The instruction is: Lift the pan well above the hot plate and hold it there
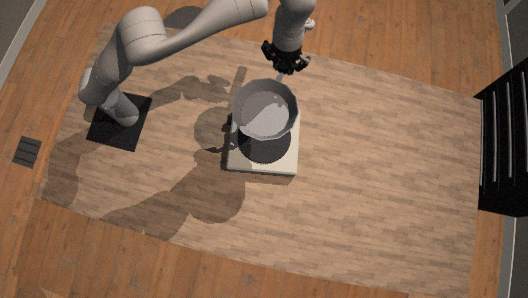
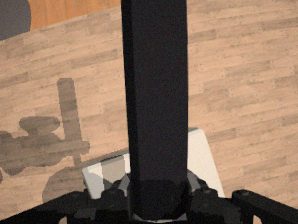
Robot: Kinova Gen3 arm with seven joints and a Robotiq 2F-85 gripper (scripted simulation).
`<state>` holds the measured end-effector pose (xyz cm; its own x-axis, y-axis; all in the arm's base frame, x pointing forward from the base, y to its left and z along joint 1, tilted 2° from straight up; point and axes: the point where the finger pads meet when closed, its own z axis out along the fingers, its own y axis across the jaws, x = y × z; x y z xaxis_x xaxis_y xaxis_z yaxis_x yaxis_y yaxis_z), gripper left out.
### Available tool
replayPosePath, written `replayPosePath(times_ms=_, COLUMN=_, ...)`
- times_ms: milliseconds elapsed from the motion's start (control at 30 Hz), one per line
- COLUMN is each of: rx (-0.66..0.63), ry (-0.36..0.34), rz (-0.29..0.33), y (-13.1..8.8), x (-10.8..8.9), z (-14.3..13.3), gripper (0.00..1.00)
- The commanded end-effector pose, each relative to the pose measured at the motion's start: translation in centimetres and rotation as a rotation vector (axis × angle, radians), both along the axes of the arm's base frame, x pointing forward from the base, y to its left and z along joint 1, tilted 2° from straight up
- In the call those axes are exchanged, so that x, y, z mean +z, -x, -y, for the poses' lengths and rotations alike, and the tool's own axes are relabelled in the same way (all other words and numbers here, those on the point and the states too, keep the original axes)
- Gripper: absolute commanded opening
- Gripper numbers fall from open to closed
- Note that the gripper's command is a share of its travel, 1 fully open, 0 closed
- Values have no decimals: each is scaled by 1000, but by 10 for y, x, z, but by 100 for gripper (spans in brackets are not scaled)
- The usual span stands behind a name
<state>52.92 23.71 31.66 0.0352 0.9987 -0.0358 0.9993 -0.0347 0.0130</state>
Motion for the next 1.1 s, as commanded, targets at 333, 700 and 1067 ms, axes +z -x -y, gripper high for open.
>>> replayPosePath(times_ms=333, rx=0, ry=-3, rz=5, y=0, x=18, z=-2, gripper=0)
replayPosePath(times_ms=700, rx=0, ry=-3, rz=5, y=0, x=27, z=-2, gripper=0)
replayPosePath(times_ms=1067, rx=0, ry=-3, rz=5, y=0, x=35, z=-2, gripper=0)
